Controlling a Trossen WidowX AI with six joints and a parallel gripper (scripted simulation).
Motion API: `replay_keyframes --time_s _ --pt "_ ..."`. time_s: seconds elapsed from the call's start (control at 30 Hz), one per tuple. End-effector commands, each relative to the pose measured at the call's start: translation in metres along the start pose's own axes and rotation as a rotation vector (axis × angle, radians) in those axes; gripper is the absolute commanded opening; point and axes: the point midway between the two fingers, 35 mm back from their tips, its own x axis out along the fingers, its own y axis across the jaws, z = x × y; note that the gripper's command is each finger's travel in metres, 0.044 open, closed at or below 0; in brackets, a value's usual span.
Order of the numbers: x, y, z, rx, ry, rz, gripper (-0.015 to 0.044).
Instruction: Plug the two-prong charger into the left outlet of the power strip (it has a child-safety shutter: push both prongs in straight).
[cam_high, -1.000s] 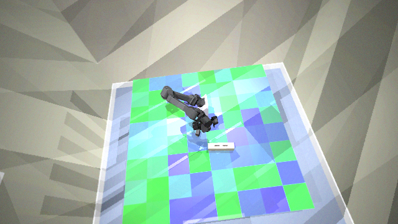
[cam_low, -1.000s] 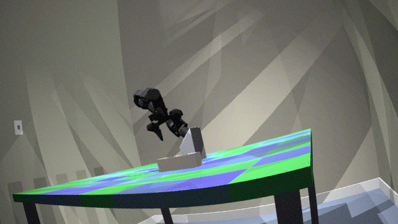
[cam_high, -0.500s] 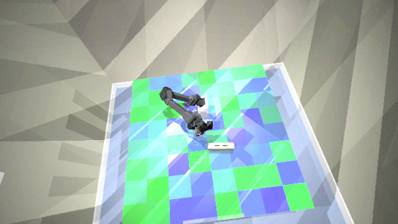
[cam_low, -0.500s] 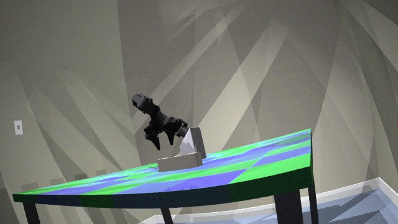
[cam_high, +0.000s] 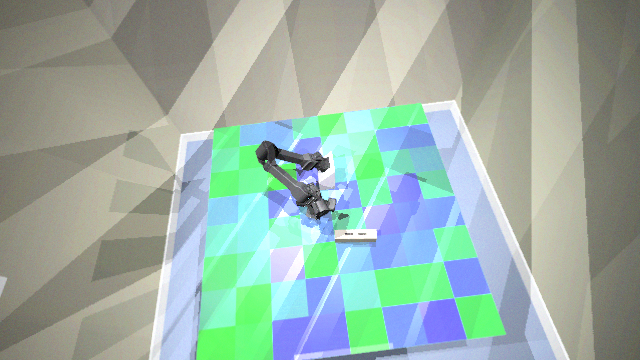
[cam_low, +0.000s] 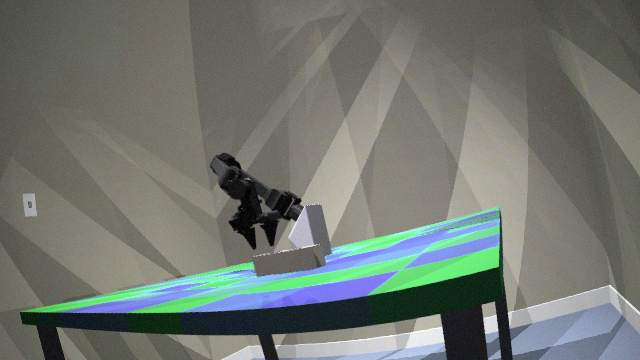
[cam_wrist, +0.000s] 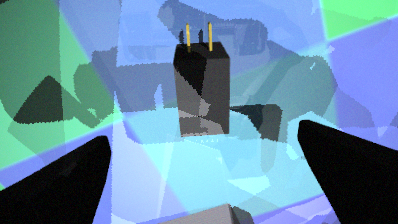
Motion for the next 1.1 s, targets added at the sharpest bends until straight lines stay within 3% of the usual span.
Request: replay_keyframes --time_s 0.0,1.07 --pt "0.004 -0.002 -0.001 0.008 0.004 -0.009 0.044" --pt "0.051 -0.001 0.004 0.008 0.004 -0.009 0.044"
